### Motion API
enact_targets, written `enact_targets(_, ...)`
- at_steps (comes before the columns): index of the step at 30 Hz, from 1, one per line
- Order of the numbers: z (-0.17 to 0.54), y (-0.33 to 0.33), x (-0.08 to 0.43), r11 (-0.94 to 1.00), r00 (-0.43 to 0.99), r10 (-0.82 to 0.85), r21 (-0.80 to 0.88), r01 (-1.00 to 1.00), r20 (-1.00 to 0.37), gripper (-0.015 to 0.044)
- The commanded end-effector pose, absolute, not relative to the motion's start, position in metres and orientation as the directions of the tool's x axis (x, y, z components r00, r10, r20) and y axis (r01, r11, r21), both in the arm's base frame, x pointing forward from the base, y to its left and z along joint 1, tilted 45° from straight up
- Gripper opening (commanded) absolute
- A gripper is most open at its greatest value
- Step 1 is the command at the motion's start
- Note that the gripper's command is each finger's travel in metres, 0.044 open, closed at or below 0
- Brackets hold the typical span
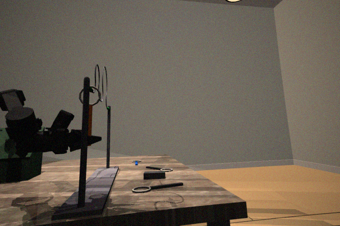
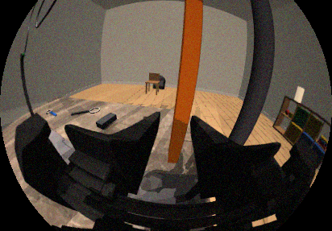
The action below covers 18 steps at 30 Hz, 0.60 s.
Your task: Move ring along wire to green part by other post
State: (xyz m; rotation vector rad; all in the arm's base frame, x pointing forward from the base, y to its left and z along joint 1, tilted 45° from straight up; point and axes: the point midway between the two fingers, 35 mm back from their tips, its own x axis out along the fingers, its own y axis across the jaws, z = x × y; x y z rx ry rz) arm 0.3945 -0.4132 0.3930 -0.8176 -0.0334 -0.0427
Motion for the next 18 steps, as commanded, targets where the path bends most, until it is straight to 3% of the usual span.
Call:
enact_targets(1, 0.3920, -0.4141, 0.3950, 0.682, 0.999, -0.028, -0.730, 0.052, 0.045, 0.0160)
enact_targets(8, 0.3920, -0.4141, 0.3950, 0.682, 0.999, -0.028, -0.730, 0.052, 0.045, 0.0160)
enact_targets(18, 0.3928, -0.4134, 0.3946, 0.683, 0.999, -0.025, -0.728, 0.051, 0.046, -0.0103)
